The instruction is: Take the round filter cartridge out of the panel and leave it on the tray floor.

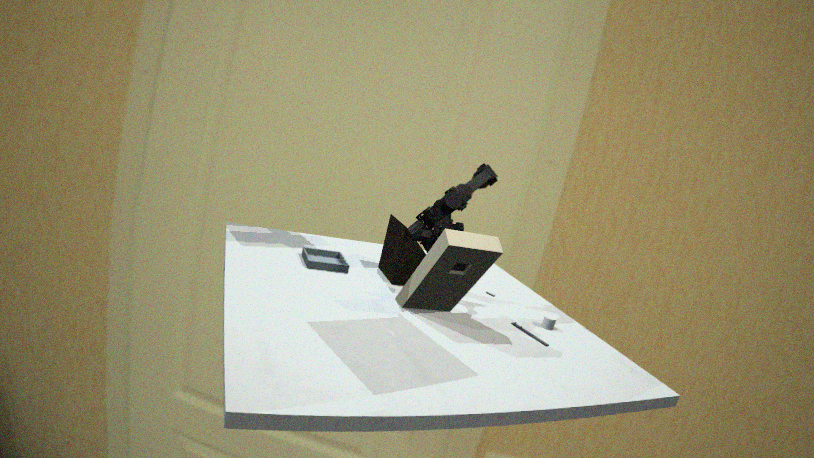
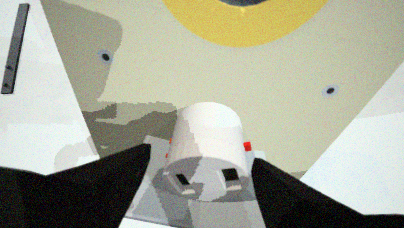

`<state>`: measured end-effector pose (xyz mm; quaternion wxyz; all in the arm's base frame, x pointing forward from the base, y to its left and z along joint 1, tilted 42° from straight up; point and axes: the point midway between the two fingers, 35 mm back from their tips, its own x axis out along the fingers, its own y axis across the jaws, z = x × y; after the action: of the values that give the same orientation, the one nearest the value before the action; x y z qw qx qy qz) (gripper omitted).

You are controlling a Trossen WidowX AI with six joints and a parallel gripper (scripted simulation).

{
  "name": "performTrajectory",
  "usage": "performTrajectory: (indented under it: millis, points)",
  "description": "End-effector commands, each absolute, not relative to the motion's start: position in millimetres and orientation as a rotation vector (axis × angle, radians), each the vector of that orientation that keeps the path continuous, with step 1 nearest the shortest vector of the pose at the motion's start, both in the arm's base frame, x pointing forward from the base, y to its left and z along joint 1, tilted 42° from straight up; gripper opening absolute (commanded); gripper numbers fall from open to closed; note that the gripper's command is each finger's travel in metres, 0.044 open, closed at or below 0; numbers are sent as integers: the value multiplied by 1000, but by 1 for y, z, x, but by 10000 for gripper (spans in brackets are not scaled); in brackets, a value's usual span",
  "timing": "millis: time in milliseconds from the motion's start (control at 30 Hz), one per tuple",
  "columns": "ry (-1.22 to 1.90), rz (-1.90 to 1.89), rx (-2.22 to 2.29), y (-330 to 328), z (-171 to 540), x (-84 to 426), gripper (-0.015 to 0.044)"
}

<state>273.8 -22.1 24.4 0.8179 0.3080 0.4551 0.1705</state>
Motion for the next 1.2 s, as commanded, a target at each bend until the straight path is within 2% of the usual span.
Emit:
performTrajectory:
  millis: [0,467,700,1167]
  points:
    - [968,363,654,-23,25,274,285]
    - [968,363,654,-23,25,274,191]
    - [968,361,655,-28,30,279,8]
    - [979,351,649,-59,57,275,0]
